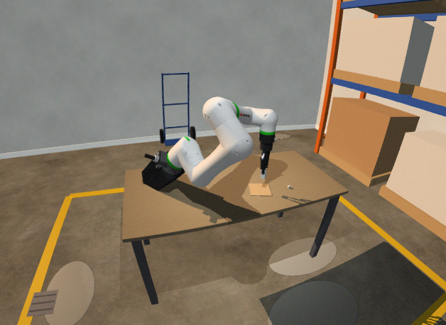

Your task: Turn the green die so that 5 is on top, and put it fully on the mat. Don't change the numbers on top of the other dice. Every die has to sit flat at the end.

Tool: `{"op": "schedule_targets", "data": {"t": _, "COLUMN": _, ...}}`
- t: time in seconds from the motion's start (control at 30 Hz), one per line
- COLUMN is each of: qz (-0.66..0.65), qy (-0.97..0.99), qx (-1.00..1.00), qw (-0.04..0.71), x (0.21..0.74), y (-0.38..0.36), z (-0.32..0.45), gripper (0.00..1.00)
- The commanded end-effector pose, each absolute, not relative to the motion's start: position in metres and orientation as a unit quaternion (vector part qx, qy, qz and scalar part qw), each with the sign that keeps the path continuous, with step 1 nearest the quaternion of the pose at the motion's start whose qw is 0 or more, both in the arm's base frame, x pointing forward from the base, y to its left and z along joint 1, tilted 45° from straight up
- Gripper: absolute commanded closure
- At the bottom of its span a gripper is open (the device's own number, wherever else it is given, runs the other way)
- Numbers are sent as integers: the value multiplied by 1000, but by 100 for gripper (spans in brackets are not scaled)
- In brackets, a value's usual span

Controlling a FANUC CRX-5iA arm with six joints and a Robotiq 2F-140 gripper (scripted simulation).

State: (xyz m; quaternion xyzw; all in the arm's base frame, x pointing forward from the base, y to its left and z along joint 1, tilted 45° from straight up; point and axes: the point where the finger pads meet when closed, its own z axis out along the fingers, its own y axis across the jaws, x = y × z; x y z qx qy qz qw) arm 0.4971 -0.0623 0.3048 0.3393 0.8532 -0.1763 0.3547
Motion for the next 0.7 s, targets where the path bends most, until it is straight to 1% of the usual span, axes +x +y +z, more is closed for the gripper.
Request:
{"op": "schedule_targets", "data": {"t": 0.0, "qz": -199, "qy": 823, "qx": 319, "qw": 425, "x": 497, "y": -58, "z": 301, "gripper": 84}}
{"op": "schedule_targets", "data": {"t": 0.1, "qz": -208, "qy": 809, "qx": 311, "qw": 453, "x": 496, "y": -56, "z": 299, "gripper": 84}}
{"op": "schedule_targets", "data": {"t": 0.17, "qz": -208, "qy": 809, "qx": 311, "qw": 453, "x": 496, "y": -56, "z": 299, "gripper": 84}}
{"op": "schedule_targets", "data": {"t": 0.2, "qz": -221, "qy": 791, "qx": 304, "qw": 482, "x": 495, "y": -57, "z": 297, "gripper": 84}}
{"op": "schedule_targets", "data": {"t": 0.67, "qz": -274, "qy": 700, "qx": 267, "qw": 603, "x": 491, "y": -57, "z": 289, "gripper": 84}}
